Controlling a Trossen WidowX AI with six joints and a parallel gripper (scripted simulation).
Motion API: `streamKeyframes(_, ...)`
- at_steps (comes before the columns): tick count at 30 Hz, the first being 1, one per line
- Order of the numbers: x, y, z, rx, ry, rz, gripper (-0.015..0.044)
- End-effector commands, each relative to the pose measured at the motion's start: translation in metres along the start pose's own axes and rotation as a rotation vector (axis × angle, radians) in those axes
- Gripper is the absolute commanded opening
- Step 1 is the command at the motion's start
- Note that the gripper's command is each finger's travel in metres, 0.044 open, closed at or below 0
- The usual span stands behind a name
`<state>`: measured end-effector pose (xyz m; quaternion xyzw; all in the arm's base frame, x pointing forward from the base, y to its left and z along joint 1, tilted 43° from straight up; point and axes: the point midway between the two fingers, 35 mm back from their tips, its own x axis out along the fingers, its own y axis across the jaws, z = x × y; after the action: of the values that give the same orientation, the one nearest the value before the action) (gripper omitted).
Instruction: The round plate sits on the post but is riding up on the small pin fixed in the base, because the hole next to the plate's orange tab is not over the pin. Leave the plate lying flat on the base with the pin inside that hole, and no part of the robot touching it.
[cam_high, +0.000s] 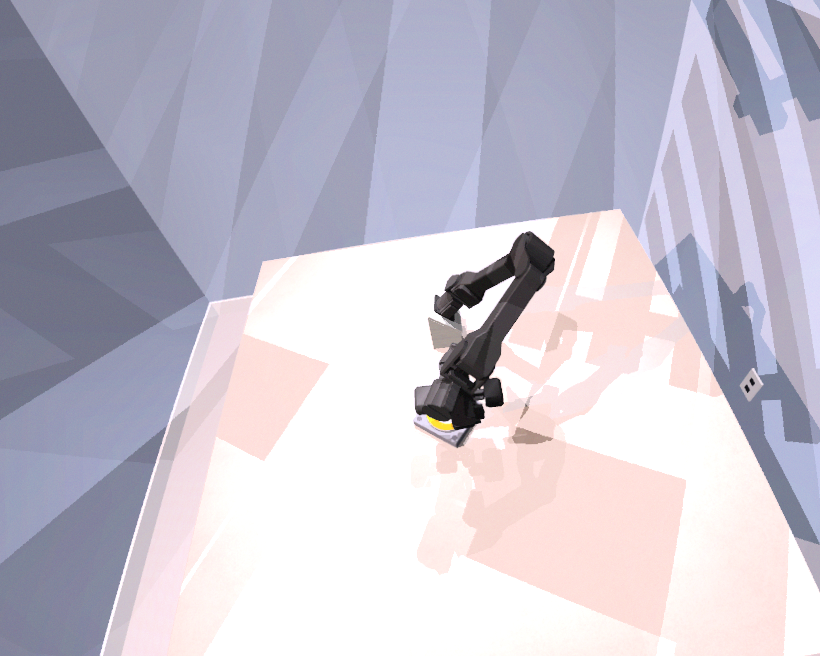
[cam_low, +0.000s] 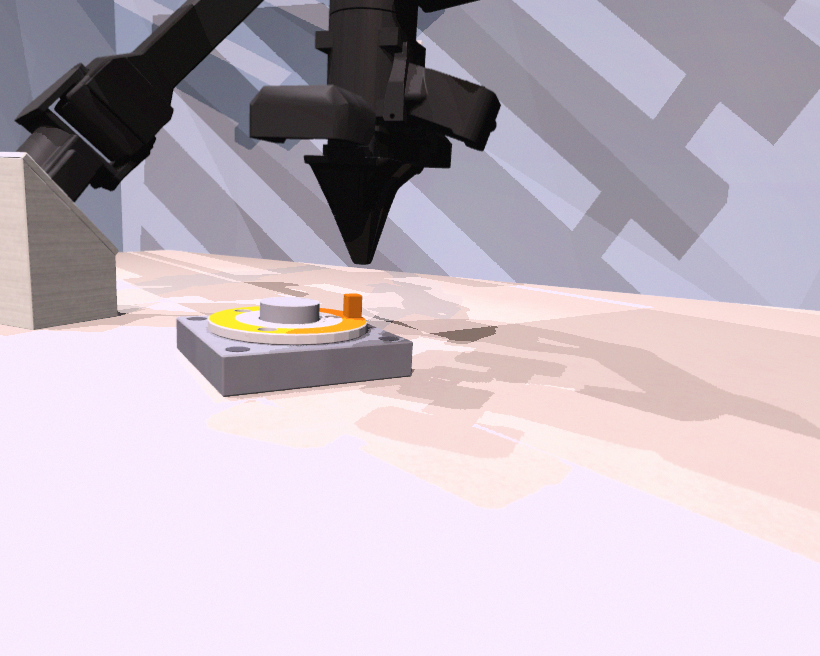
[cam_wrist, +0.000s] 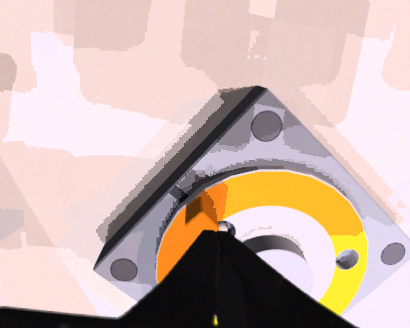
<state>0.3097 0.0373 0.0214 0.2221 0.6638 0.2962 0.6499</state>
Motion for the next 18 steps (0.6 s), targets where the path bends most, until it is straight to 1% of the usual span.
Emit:
streamKeyframes(1,-0.0202,0.0001,-0.0001,-0.009,-0.008,-0.006,0.0)
streamKeyframes(3,-0.0237,0.0,-0.0002,-0.009,-0.007,-0.006,0.0)
streamKeyframes(4,-0.0157,-0.0005,0.0008,-0.001,-0.011,-0.003,0.0)
streamKeyframes(18,-0.0157,-0.0005,0.0008,-0.001,-0.011,-0.003,0.0)
